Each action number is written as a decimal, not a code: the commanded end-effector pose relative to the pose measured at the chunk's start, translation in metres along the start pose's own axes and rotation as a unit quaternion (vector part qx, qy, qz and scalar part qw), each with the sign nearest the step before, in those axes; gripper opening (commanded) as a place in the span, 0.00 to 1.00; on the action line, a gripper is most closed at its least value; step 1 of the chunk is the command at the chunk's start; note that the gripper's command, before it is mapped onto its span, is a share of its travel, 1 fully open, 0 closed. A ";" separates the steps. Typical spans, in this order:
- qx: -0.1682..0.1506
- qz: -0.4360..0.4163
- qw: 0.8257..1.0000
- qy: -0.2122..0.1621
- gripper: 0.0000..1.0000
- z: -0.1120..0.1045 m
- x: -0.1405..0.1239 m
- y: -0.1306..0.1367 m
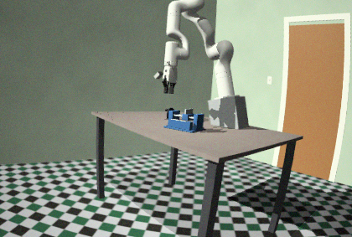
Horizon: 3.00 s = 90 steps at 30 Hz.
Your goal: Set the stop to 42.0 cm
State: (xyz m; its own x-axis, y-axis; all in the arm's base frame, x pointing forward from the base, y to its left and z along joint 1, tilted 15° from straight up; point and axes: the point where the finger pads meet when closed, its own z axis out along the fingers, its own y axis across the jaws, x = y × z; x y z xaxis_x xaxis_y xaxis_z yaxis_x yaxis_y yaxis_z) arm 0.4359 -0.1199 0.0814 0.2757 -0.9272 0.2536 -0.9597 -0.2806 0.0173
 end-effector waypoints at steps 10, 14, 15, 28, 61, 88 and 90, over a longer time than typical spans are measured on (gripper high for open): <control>0.001 0.000 1.000 0.000 0.57 0.002 -0.041 -0.085; 0.001 0.000 1.000 0.000 0.57 0.015 -0.041 -0.085; 0.001 0.000 1.000 0.000 0.57 0.024 -0.041 -0.085; 0.001 0.000 1.000 0.000 0.57 0.046 -0.041 -0.085; 0.001 0.000 1.000 0.000 0.57 0.046 -0.041 -0.085; 0.001 0.000 1.000 0.000 0.57 0.046 -0.041 -0.085; 0.001 0.000 1.000 0.000 0.57 0.046 -0.041 -0.085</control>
State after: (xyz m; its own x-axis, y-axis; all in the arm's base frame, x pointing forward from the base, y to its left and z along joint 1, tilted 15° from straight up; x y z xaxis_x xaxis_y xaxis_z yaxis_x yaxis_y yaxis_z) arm 0.5080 -0.0692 0.0240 0.2764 -0.9272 0.2529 -0.9595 -0.2812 0.0177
